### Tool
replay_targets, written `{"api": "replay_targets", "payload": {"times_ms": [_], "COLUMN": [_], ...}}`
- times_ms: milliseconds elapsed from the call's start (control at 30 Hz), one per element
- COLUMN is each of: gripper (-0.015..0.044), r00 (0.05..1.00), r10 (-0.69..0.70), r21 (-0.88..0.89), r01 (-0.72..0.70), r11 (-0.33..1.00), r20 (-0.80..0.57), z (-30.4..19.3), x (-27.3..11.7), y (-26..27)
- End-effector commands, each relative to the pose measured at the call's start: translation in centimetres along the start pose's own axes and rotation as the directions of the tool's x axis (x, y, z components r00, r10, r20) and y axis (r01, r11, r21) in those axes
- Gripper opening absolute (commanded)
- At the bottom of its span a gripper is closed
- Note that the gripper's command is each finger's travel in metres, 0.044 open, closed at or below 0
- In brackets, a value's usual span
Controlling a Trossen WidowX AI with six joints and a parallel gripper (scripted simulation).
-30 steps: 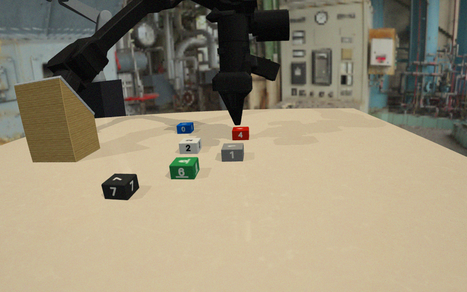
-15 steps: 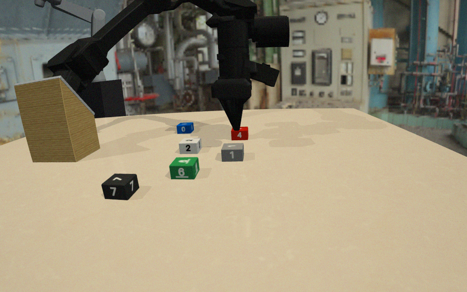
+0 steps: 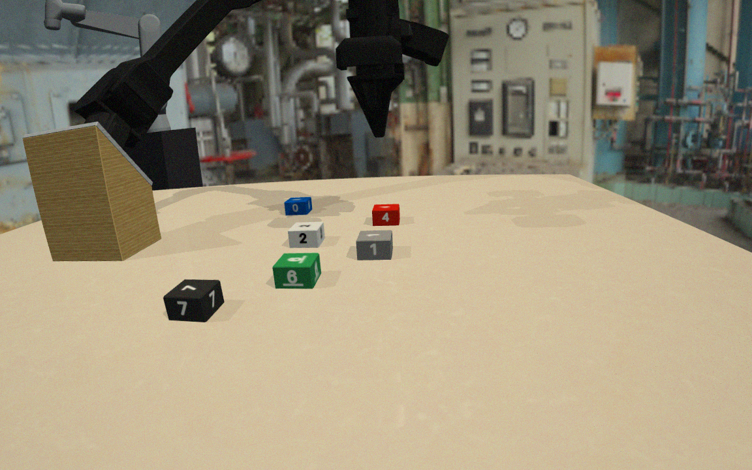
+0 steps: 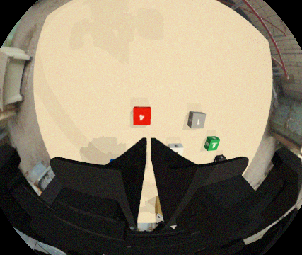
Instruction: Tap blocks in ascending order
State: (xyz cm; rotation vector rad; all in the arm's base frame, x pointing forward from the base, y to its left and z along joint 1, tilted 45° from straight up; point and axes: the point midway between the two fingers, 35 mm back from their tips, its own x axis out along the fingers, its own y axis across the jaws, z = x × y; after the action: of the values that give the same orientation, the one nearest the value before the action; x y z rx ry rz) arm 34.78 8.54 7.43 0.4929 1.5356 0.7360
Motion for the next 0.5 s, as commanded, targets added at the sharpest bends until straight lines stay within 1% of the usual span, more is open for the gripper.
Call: {"api": "replay_targets", "payload": {"times_ms": [0, 67, 100, 200, 300, 400, 467], "gripper": [0.002, 0.002, 0.002, 0.002, 0.002, 0.002, 0.002], "r00": [1.0, 1.0, 1.0, 1.0, 1.0, 1.0, 1.0], "r10": [-0.006, -0.008, -0.012, -0.027, -0.029, -0.02, -0.016], "r21": [-0.007, -0.007, -0.006, -0.002, -0.002, -0.004, -0.005], "r01": [0.006, 0.008, 0.012, 0.027, 0.029, 0.02, 0.016], "r11": [1.0, 1.0, 1.0, 1.0, 1.0, 1.0, 1.0], "r20": [0.004, 0.004, 0.005, 0.007, 0.005, 0.003, 0.002], "z": [-0.1, -0.1, -0.3, -1.9, -3.6, -6.3, -7.0], "x": [-1.9, -1.9, -2.0, -2.3, -2.3, -2.1, -2.1], "y": [0.1, -0.4, -1.6, -7.9, -11.9, -16.3, -17.2]}}
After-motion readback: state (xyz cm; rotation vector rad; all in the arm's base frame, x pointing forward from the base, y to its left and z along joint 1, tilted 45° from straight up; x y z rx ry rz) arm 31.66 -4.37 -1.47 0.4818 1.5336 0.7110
